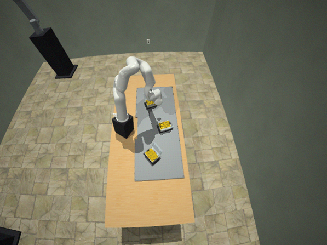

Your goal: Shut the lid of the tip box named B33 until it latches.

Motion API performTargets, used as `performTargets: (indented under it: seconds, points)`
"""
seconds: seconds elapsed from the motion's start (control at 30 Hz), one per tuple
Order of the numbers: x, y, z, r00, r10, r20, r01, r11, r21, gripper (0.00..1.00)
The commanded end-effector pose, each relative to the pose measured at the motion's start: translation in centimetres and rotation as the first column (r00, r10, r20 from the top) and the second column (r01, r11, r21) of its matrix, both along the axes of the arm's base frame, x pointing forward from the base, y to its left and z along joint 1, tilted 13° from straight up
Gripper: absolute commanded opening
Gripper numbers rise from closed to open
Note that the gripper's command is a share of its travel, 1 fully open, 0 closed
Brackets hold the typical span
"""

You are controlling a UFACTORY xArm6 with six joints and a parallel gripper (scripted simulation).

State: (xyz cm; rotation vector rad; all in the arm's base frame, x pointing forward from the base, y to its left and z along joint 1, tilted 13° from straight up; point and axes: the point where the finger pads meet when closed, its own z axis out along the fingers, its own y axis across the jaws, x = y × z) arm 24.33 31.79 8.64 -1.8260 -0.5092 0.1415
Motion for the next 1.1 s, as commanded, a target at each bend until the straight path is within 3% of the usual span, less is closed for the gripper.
performTargets:
  seconds: [0.0,0.53,0.57,1.0,1.07]
  points:
    - [0.1,0.0,0.1,1.0,0.0,0.002,0.0,1.0,0.001,1.0]
    - [0.1,0.0,0.1,1.0,0.0,0.002,0.0,1.0,0.001,1.0]
    - [-0.3,-0.2,0.1,1.0,0.014,-0.014,-0.014,1.0,-0.024,0.0]
    - [-4.9,-4.0,0.0,0.981,0.103,-0.167,-0.149,0.943,-0.296,0.0]
    - [-5.1,-4.2,-0.1,0.98,0.104,-0.17,-0.152,0.94,-0.304,0.0]
